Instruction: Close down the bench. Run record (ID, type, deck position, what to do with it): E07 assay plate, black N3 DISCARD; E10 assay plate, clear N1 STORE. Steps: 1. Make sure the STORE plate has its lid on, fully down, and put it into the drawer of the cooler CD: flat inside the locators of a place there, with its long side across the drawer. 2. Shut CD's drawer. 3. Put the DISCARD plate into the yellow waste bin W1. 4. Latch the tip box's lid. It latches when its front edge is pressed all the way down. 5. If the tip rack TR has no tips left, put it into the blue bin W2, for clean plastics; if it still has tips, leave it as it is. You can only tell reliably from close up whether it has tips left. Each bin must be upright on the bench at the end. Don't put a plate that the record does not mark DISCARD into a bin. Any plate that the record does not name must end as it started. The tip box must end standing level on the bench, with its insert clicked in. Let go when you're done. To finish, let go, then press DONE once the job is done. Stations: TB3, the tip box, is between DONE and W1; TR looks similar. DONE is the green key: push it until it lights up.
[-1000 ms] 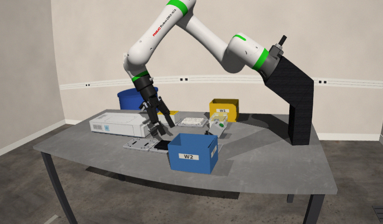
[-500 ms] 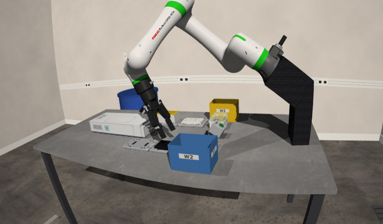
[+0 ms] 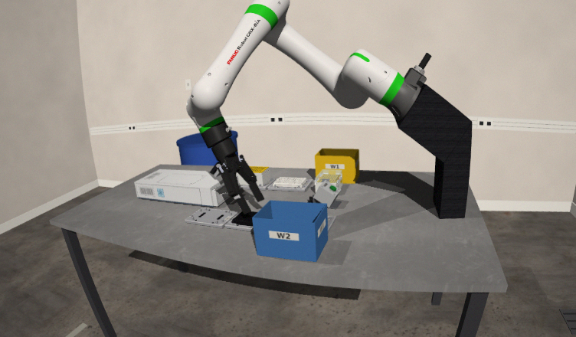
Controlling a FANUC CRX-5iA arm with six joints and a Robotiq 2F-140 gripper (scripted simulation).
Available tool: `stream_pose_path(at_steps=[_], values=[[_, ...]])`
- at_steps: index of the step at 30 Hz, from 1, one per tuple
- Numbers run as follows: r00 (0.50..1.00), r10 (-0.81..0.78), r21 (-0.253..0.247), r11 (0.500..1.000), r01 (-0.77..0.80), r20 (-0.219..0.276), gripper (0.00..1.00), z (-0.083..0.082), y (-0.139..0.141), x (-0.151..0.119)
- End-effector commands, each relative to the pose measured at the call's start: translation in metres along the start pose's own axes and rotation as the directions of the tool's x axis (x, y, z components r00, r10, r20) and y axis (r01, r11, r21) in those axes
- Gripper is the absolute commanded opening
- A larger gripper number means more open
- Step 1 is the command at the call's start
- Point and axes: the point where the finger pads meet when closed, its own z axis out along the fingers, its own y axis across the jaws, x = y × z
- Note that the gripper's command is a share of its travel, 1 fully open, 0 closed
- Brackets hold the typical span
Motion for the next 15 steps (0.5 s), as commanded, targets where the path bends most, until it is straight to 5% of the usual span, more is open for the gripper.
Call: stream_pose_path(at_steps=[1, 15], values=[[1.0, 0.0, 0.001, 1.0, 0.0, -0.001, 0.7, 0.003, 0.0, 0.002], [1.0, 0.0, 0.001, 1.0, 0.0, -0.001, 0.7, 0.017, 0.0, 0.009]])
